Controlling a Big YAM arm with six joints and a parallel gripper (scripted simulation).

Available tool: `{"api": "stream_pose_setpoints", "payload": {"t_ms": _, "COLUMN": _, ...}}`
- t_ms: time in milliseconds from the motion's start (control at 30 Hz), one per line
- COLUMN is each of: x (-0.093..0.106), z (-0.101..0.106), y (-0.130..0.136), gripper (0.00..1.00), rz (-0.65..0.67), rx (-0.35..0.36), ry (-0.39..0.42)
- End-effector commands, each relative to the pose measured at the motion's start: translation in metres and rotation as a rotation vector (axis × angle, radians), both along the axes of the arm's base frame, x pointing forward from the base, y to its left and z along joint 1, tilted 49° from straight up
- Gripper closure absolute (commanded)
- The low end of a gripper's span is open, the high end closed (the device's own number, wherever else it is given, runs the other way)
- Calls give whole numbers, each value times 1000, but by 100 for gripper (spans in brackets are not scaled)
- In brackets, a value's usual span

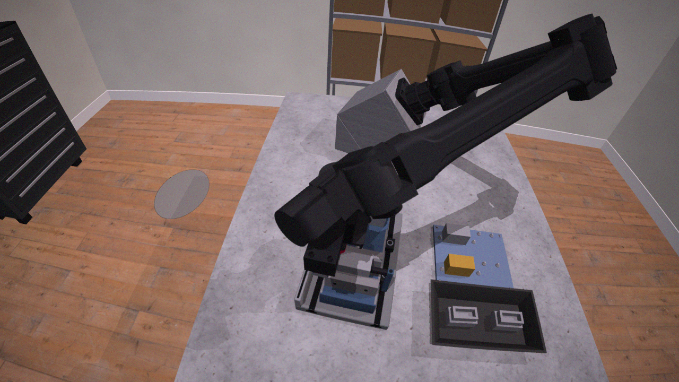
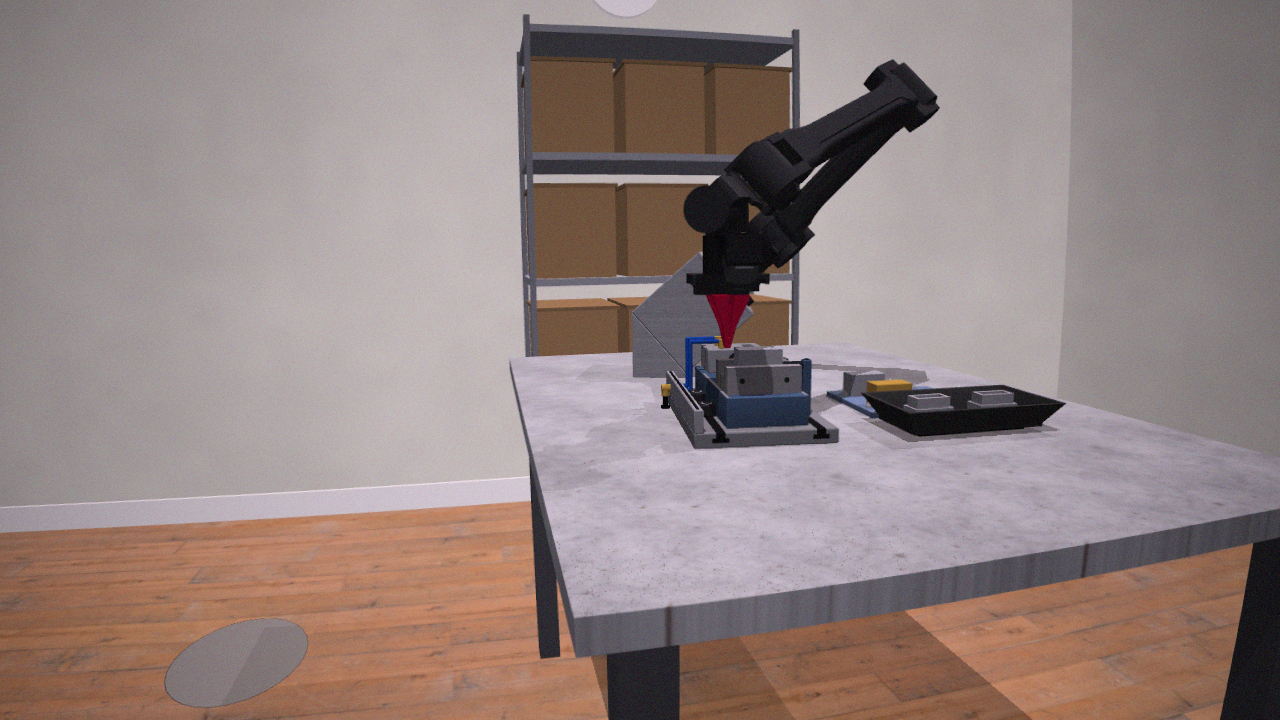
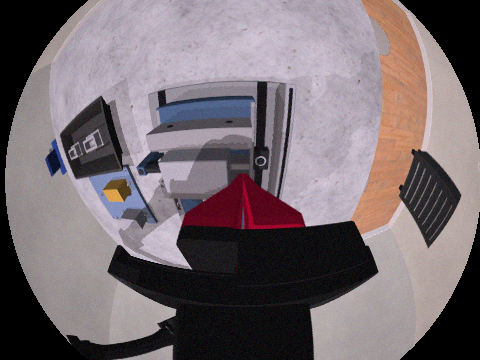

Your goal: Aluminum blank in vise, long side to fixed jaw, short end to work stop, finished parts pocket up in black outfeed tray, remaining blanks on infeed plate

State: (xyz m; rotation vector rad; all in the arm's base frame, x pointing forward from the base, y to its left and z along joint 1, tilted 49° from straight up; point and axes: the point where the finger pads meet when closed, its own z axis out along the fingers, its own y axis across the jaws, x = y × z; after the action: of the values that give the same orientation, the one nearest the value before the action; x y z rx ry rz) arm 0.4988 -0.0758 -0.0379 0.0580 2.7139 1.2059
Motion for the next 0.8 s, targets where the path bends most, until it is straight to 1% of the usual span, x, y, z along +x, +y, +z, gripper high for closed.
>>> {"api": "stream_pose_setpoints", "payload": {"t_ms": 0, "x": 19, "z": 13, "y": 4, "gripper": 100, "rz": 15, "rx": -12, "ry": -35}}
{"api": "stream_pose_setpoints", "payload": {"t_ms": 367, "x": 14, "z": 9, "y": 6, "gripper": 100, "rz": 16, "rx": -8, "ry": -24}}
{"api": "stream_pose_setpoints", "payload": {"t_ms": 767, "x": 12, "z": 9, "y": 7, "gripper": 100, "rz": 16, "rx": -6, "ry": -20}}
